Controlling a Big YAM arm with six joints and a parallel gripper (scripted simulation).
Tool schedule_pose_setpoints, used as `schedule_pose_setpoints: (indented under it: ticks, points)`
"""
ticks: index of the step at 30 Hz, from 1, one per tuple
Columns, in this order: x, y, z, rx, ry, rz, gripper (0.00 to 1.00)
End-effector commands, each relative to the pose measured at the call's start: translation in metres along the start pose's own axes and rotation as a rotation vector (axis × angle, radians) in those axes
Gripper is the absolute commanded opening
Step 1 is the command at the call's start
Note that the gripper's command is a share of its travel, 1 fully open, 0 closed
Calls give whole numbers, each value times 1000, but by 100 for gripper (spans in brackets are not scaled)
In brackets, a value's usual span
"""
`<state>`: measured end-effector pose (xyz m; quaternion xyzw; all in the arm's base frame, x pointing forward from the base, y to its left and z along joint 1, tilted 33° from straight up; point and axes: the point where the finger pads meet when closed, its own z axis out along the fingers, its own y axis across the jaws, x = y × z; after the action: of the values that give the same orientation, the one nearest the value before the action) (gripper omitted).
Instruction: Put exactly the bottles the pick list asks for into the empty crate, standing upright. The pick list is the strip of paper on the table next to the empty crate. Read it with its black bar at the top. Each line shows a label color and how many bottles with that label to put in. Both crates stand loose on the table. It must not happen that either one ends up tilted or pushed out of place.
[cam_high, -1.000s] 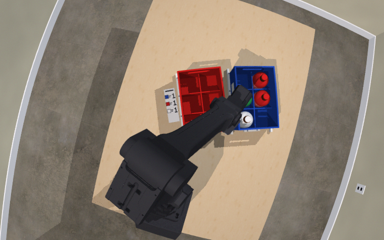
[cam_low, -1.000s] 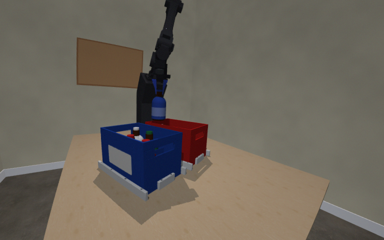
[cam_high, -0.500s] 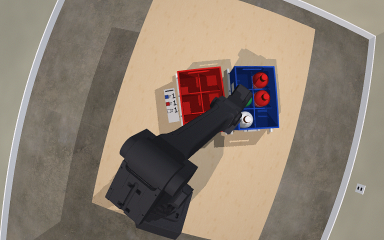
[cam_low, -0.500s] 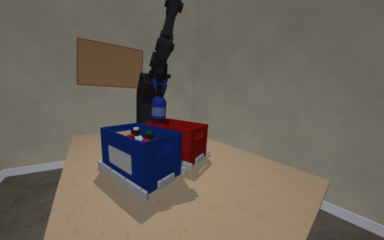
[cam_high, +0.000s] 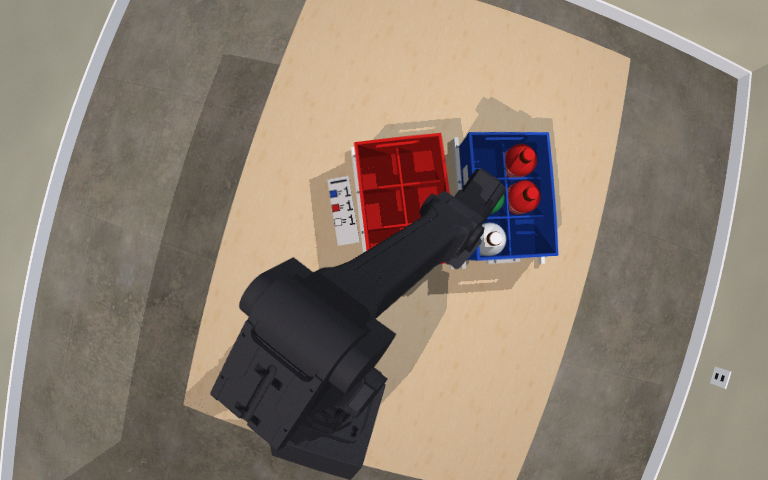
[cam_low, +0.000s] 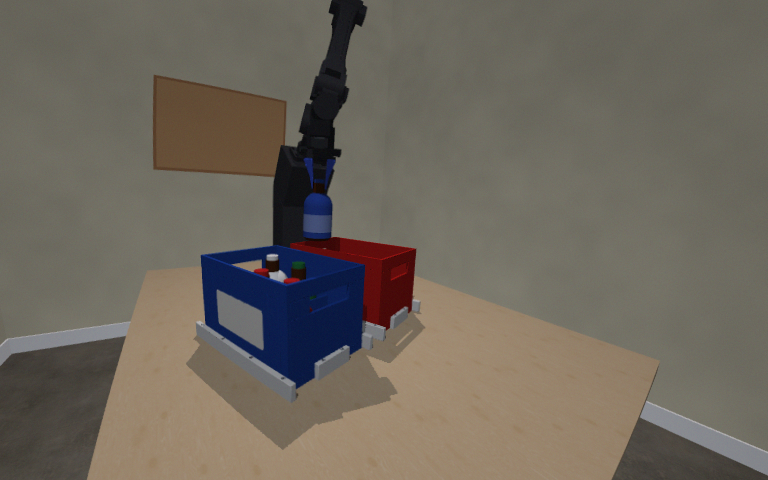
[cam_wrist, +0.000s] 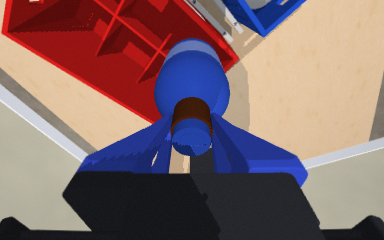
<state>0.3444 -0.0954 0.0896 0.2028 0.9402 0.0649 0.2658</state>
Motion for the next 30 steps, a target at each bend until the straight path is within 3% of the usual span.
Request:
schedule_pose_setpoints:
  ticks: [1, 17, 30]
  points:
    - [-32, 7, -15, -4, -57, -4, 0]
    - [-36, 7, -17, -6, -75, -7, 0]
    - [-32, 8, 2, -8, -59, -7, 0]
